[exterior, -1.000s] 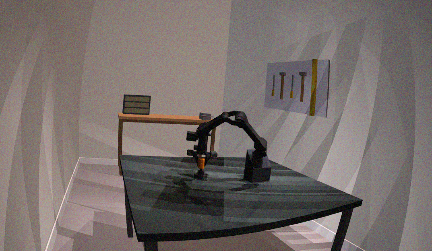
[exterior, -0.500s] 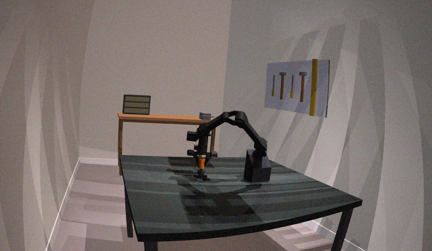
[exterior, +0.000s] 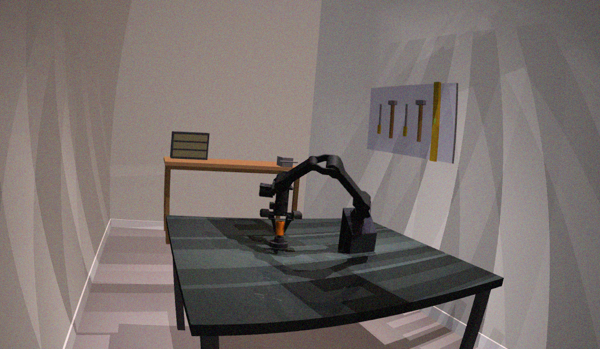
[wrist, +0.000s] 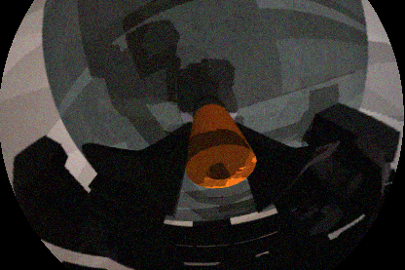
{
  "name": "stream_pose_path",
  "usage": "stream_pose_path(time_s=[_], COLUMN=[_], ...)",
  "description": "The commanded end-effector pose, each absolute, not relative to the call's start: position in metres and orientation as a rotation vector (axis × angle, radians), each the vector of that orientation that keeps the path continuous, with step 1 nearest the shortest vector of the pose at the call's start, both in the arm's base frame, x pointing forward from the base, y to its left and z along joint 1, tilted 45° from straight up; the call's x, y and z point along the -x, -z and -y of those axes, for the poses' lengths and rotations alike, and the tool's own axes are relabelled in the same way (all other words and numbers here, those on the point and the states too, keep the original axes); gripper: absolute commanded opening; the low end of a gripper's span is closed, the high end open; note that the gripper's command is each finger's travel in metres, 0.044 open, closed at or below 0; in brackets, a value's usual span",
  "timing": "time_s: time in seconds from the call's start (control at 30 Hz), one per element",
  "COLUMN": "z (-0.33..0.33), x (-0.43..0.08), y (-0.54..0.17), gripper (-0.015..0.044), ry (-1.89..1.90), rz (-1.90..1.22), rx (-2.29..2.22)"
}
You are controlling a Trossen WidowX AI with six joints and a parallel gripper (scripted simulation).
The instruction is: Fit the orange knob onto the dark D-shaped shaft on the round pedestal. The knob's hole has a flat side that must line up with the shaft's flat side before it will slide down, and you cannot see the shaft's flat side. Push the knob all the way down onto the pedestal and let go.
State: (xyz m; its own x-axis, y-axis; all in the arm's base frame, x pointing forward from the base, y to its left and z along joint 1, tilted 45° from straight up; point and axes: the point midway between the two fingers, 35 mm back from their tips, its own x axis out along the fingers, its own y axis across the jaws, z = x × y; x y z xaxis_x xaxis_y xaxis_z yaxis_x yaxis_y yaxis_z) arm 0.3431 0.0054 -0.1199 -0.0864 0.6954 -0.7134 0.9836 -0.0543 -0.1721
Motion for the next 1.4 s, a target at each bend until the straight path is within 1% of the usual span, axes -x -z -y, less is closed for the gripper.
stream_pose_path(time_s=[0.0, 0.3, 0.83, 1.37], z=[-0.005, -0.006, -0.009, -0.015], x=[-0.342, -0.342, -0.343, -0.342], y=[0.12, 0.12, 0.123, 0.13], gripper=[0.0, 0.0, 0.0, 0.0], ry=[0.941, 0.896, 1.007, 0.927], rz=[-1.817, -1.823, -1.806, -1.816], rx=[-1.786, -1.761, -1.823, -1.772])
